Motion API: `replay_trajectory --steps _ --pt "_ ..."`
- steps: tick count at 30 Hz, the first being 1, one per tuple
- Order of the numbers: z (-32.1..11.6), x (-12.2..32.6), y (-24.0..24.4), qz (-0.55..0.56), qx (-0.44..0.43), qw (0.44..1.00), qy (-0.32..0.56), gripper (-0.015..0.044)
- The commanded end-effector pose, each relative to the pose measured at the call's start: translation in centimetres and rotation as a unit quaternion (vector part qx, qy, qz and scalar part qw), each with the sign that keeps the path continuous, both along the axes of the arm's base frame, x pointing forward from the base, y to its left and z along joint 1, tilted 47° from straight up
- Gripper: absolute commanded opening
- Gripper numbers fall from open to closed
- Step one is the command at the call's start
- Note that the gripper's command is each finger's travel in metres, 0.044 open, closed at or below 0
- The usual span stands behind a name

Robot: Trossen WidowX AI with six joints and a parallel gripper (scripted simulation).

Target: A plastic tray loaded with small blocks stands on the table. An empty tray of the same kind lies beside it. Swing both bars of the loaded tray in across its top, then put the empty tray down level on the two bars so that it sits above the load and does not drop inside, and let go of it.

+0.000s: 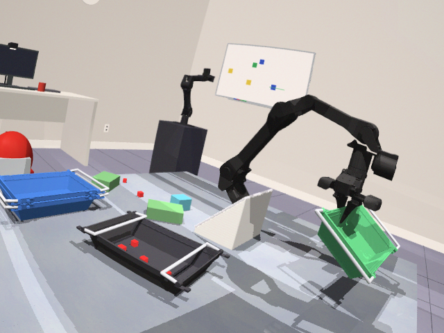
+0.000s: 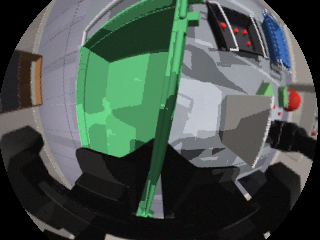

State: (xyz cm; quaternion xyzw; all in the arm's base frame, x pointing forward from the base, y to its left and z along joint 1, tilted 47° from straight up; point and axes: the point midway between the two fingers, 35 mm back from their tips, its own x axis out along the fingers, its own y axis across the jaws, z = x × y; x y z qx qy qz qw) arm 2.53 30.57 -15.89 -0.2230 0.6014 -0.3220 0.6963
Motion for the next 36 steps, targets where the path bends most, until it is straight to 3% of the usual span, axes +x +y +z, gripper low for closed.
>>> replay_trajectory --steps 1,22,36 --pt "0.2 0.0 0.8 -0.002 0.013 1.000 -0.001 0.0000" --pt "0.3 0.0 0.8 -0.003 0.014 1.000 -0.002 0.0000" --pt "4.5 6.6 0.8 -0.067 0.040 0.995 -0.060 0.0000"
